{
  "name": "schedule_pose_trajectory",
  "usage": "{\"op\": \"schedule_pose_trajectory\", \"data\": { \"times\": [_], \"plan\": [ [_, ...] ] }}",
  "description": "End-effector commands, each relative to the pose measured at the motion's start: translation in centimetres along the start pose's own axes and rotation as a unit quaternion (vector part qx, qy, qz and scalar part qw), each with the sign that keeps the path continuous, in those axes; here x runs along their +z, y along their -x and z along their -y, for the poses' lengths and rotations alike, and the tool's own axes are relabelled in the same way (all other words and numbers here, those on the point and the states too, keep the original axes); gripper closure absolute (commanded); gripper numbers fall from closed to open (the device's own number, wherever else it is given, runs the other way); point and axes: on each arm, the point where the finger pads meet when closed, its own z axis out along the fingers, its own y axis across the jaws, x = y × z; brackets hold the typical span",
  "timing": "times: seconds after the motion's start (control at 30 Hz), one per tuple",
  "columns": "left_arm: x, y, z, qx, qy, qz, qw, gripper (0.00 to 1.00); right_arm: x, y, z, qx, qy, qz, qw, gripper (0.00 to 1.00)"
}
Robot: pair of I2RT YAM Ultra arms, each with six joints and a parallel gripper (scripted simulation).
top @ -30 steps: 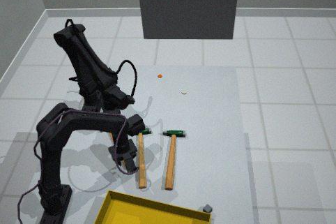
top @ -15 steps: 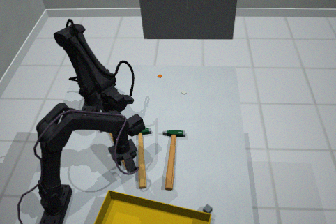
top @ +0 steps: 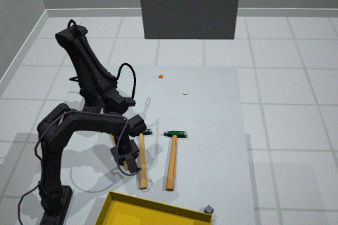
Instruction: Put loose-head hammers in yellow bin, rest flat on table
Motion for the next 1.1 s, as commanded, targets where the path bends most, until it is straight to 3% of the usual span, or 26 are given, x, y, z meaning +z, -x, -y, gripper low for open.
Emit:
{"op": "schedule_pose_trajectory", "data": {
  "times": [0.0,0.17,0.2,0.33,0.47,0.9,0.97,1.03,1.07],
  "plan": [
    [0.81,0.69,0.17,-0.004,-0.003,0.011,1.000,0.63,1.12,-0.25,0.13,-0.006,-0.002,0.002,1.000,0.53],
    [1.33,0.69,0.17,-0.004,-0.003,0.011,1.000,0.63,1.54,-0.28,-0.05,-0.006,0.000,0.002,1.000,0.53],
    [1.33,0.69,0.17,-0.004,-0.003,0.011,1.000,0.63,1.41,-0.33,-0.28,-0.006,0.003,0.001,1.000,0.61],
    [1.25,0.75,0.32,-0.004,-0.005,0.012,1.000,0.63,1.21,-0.35,-0.37,-0.006,0.006,0.000,1.000,0.61],
    [1.24,0.75,0.34,-0.004,-0.006,0.012,1.000,0.63,1.21,-0.31,-0.18,-0.006,0.003,0.001,1.000,0.69],
    [0.97,0.53,0.51,-0.003,-0.008,0.008,1.000,0.63,1.12,-0.05,-0.04,-0.002,0.001,0.001,1.000,0.82],
    [0.97,0.53,0.51,-0.003,-0.008,0.008,1.000,0.63,1.07,-0.01,0.04,-0.002,0.007,0.000,1.000,1.00],
    [0.97,0.53,0.51,-0.003,-0.008,0.008,1.000,0.63,1.07,-0.01,0.04,-0.002,0.007,0.000,1.000,1.00],
    [0.97,0.53,0.51,-0.003,-0.008,0.008,1.000,0.63,1.07,-0.01,0.04,-0.002,0.007,0.000,1.000,0.89]
  ]
}}
